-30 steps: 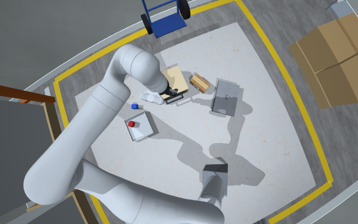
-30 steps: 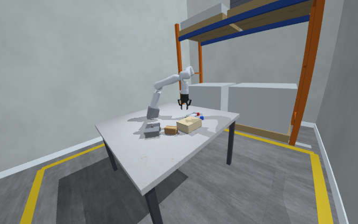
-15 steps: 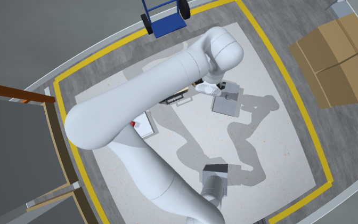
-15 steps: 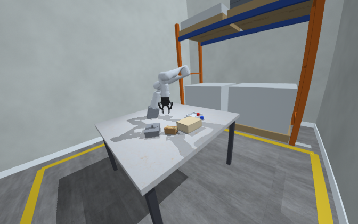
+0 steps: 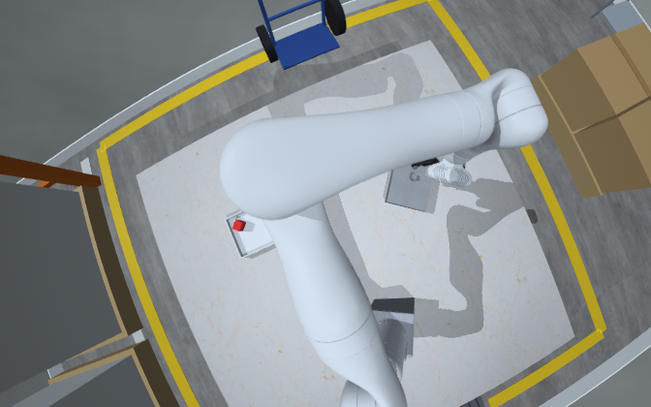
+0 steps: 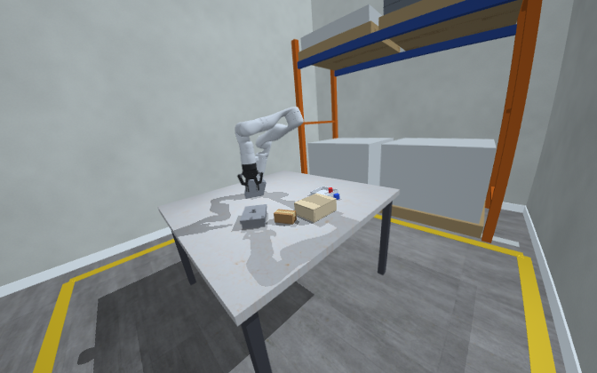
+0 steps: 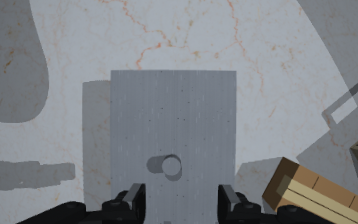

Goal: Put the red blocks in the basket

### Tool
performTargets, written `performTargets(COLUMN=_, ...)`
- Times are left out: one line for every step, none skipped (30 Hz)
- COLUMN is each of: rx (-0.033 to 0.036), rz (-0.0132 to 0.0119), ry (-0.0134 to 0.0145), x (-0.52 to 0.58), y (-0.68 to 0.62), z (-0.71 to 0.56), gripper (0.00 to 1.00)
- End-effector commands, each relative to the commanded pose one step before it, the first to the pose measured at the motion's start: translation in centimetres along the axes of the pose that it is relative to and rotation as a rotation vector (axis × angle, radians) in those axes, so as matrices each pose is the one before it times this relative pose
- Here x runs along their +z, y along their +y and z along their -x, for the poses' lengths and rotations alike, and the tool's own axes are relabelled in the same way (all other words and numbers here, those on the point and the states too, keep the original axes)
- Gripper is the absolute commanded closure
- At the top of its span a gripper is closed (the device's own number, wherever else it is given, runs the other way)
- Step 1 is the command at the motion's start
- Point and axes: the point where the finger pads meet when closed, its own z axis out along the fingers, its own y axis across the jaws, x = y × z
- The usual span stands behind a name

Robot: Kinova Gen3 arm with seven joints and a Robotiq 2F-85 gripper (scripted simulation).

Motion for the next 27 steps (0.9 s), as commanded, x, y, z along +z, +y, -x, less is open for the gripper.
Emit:
performTargets(rx=-0.00224, rz=0.00539, ry=-0.0023, x=-0.089, y=-0.832, z=-0.005, gripper=0.47)
performTargets(rx=-0.0002, rz=0.0007, ry=-0.00013, x=-0.001, y=-0.129, z=-0.016, gripper=0.47)
performTargets(rx=-0.00014, rz=0.00049, ry=-0.00009, x=-0.001, y=-0.089, z=-0.011, gripper=0.47)
performTargets(rx=-0.00009, rz=0.00031, ry=-0.00006, x=-0.001, y=-0.056, z=-0.007, gripper=0.47)
performTargets(rx=0.0, rz=0.0, ry=0.0, x=0.0, y=0.0, z=0.0, gripper=0.47)
performTargets(rx=0.0, rz=0.0, ry=0.0, x=0.0, y=0.0, z=0.0, gripper=0.47)
performTargets(rx=-0.00005, rz=0.00016, ry=-0.00003, x=0.0, y=-0.029, z=-0.004, gripper=0.47)
performTargets(rx=-0.00002, rz=0.00006, ry=-0.00001, x=0.0, y=-0.011, z=-0.001, gripper=0.47)
performTargets(rx=0.0, rz=0.00001, ry=0.0, x=0.0, y=-0.002, z=0.0, gripper=0.47)
performTargets(rx=0.0, rz=0.0, ry=0.0, x=0.0, y=0.0, z=0.0, gripper=0.47)
performTargets(rx=0.0, rz=0.0, ry=0.0, x=0.0, y=0.0, z=0.0, gripper=0.52)
performTargets(rx=0.0, rz=0.0, ry=0.0, x=0.0, y=0.0, z=0.0, gripper=0.52)
performTargets(rx=0.0, rz=0.0, ry=0.0, x=0.0, y=0.0, z=0.0, gripper=0.52)
performTargets(rx=0.0, rz=0.0, ry=0.0, x=0.0, y=0.0, z=0.0, gripper=0.52)
performTargets(rx=0.0, rz=0.0, ry=0.0, x=0.0, y=0.0, z=0.0, gripper=0.52)
performTargets(rx=0.0, rz=0.0, ry=0.0, x=0.0, y=0.0, z=0.0, gripper=0.52)
performTargets(rx=0.0, rz=0.0, ry=0.0, x=0.0, y=0.0, z=0.0, gripper=0.52)
performTargets(rx=0.0, rz=0.0, ry=0.0, x=0.0, y=0.0, z=0.0, gripper=0.52)
performTargets(rx=0.0, rz=0.0, ry=0.0, x=0.0, y=0.0, z=0.0, gripper=0.52)
performTargets(rx=0.0, rz=0.0, ry=0.0, x=0.0, y=0.0, z=0.0, gripper=0.52)
performTargets(rx=0.0, rz=0.0, ry=0.0, x=0.0, y=0.0, z=0.0, gripper=0.52)
performTargets(rx=0.0, rz=0.0, ry=0.0, x=0.0, y=0.0, z=0.0, gripper=0.52)
performTargets(rx=0.0, rz=0.0, ry=0.0, x=0.0, y=0.0, z=0.0, gripper=0.52)
performTargets(rx=0.0, rz=0.0, ry=0.0, x=0.0, y=0.0, z=0.0, gripper=0.52)
performTargets(rx=0.0, rz=0.0, ry=0.0, x=0.0, y=0.0, z=0.0, gripper=0.52)
performTargets(rx=0.0, rz=0.0, ry=0.0, x=0.0, y=0.0, z=0.0, gripper=0.52)
performTargets(rx=0.0, rz=0.0, ry=0.0, x=0.0, y=0.0, z=0.0, gripper=0.52)
